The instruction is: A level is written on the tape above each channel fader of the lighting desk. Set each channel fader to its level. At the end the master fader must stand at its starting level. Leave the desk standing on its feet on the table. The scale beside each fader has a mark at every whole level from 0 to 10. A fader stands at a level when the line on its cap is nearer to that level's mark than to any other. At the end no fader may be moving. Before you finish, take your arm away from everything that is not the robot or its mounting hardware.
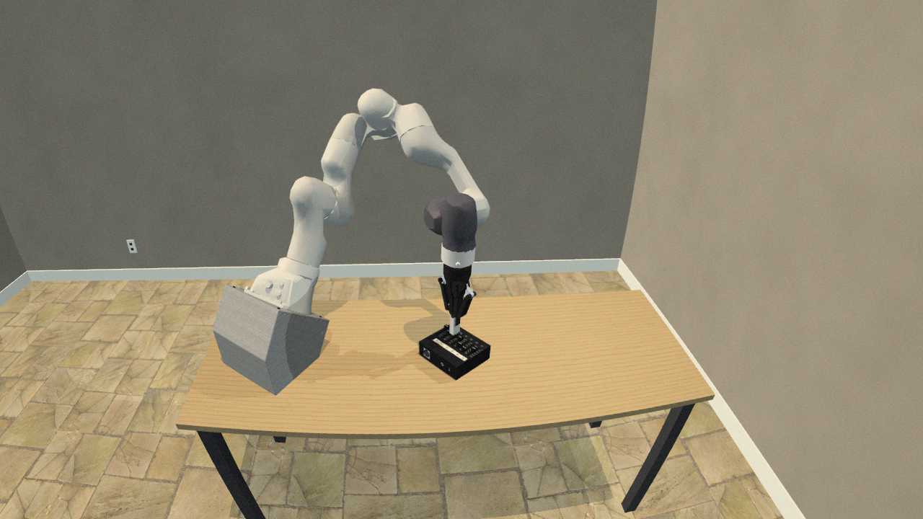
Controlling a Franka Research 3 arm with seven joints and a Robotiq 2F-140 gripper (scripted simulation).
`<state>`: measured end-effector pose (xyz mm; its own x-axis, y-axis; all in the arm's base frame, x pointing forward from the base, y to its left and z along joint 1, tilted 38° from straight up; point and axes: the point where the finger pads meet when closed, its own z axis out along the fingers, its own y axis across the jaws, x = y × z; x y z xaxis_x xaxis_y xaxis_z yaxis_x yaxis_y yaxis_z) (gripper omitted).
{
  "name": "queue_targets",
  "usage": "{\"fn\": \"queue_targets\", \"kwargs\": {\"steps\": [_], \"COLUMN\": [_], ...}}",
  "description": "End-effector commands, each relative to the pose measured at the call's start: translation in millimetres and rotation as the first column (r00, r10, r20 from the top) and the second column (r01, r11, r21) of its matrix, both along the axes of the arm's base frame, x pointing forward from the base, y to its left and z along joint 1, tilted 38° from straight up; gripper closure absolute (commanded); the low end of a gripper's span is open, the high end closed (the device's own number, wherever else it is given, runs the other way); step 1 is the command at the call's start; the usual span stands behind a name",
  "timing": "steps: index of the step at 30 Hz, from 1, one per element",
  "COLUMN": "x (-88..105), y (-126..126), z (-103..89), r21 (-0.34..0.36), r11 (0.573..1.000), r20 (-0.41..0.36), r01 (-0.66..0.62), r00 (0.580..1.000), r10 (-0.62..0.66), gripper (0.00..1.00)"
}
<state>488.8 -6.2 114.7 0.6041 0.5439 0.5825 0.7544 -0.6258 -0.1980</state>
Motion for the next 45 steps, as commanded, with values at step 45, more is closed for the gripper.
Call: {"fn": "queue_targets", "kwargs": {"steps": [45], "x": [4.0], "y": [9.1], "z": [-12.6], "r21": [-0.003], "r11": [1.0], "r20": [0.003], "r01": [-0.001], "r00": [1.0], "r10": [0.001], "gripper": [1.0]}}
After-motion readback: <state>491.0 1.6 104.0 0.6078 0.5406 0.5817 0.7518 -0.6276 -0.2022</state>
